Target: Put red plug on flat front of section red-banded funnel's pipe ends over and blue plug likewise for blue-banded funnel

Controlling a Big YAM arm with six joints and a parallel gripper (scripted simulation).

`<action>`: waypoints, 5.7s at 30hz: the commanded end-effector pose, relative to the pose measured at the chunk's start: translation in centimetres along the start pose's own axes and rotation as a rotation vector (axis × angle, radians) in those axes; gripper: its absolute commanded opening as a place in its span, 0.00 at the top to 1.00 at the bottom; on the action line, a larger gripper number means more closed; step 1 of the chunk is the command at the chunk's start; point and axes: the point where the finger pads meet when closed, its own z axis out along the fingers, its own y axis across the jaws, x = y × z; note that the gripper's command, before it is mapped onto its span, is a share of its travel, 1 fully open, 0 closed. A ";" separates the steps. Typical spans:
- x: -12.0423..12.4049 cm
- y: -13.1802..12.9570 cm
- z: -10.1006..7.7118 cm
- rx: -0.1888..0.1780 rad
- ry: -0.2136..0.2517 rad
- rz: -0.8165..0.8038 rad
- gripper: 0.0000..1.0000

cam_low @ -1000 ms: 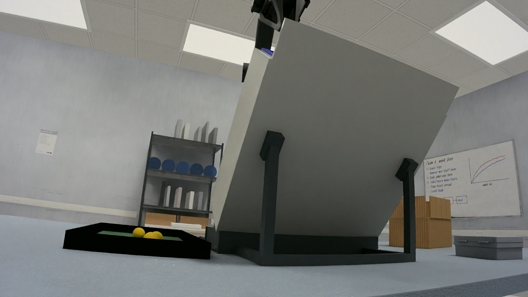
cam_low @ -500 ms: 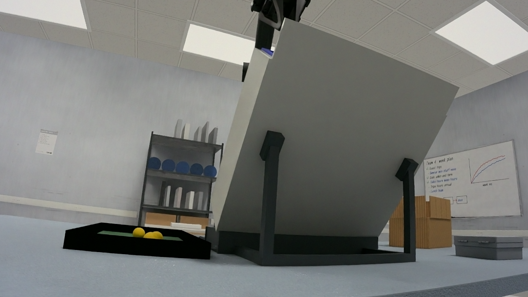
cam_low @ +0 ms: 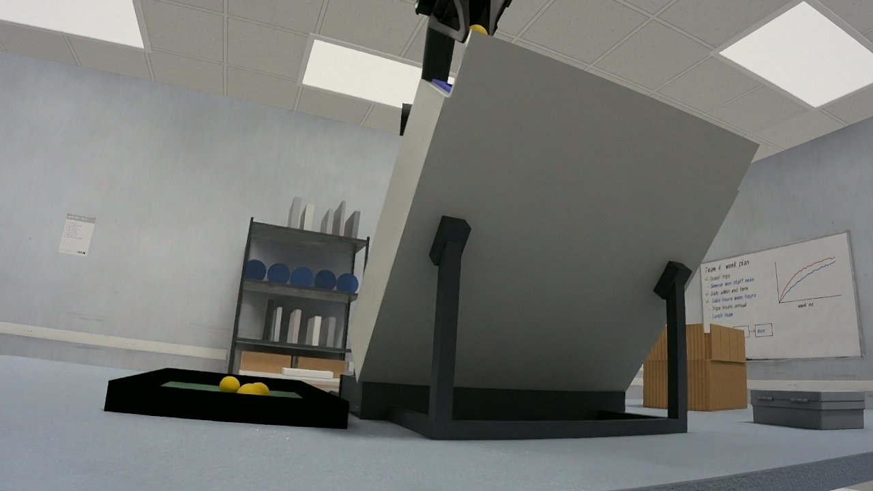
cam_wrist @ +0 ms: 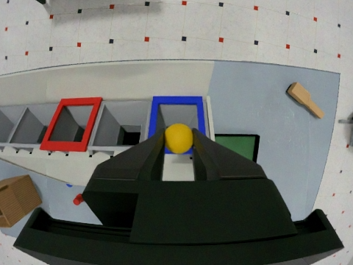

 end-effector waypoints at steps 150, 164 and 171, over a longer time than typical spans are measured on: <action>0.1 0.2 1.3 0.009 -0.034 -0.003 0.41; 0.1 0.2 1.3 0.009 -0.034 -0.003 0.41; 0.1 0.2 1.3 0.009 -0.034 -0.003 0.41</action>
